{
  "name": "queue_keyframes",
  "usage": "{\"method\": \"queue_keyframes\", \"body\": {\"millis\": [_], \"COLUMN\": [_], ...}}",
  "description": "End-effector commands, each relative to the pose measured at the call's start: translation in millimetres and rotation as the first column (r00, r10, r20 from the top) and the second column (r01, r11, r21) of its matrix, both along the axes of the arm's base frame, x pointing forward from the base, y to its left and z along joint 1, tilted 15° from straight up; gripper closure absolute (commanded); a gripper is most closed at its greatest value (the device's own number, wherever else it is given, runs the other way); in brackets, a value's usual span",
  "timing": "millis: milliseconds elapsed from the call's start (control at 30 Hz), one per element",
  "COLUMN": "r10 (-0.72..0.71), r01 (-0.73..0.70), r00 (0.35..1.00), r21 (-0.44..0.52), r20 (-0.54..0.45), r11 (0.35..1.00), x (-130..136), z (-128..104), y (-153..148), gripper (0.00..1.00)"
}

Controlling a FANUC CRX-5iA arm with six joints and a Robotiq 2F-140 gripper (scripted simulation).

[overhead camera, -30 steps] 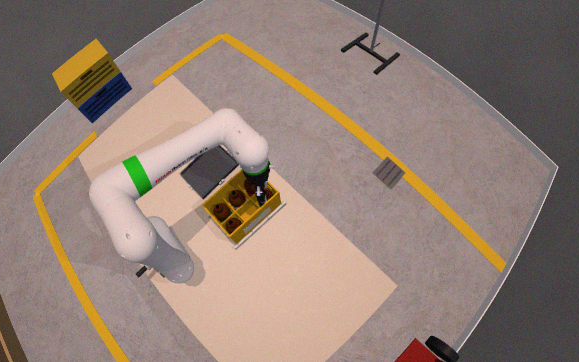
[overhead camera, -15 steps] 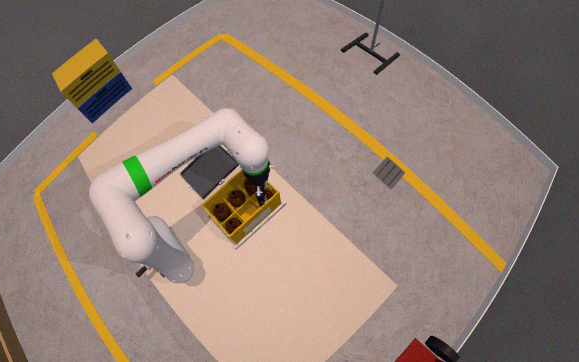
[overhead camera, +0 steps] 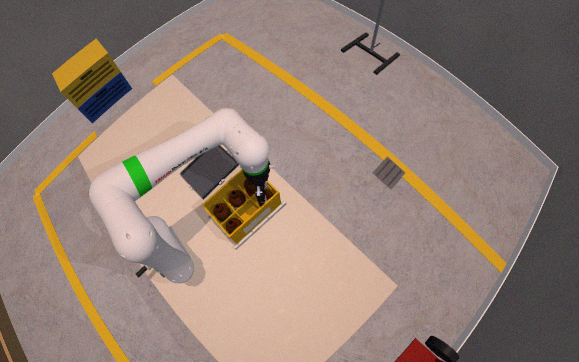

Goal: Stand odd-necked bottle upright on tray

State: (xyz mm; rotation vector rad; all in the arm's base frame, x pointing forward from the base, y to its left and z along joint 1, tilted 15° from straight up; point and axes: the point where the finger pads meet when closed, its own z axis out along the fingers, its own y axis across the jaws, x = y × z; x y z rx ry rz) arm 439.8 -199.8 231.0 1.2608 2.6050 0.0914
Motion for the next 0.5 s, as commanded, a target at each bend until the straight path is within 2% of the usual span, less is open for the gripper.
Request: {"method": "queue_keyframes", "body": {"millis": [0, 467], "r10": [0.0, 0.0], "r01": [0.0, 0.0], "r00": [1.0, 1.0], "r21": [-0.001, -0.001], "r20": [0.002, 0.002], "r11": [1.0, 1.0], "x": [0.2, -3.6], "z": [0.9, 15.9], "y": [-0.3, 0.5], "gripper": [0.56, 0.56]}}
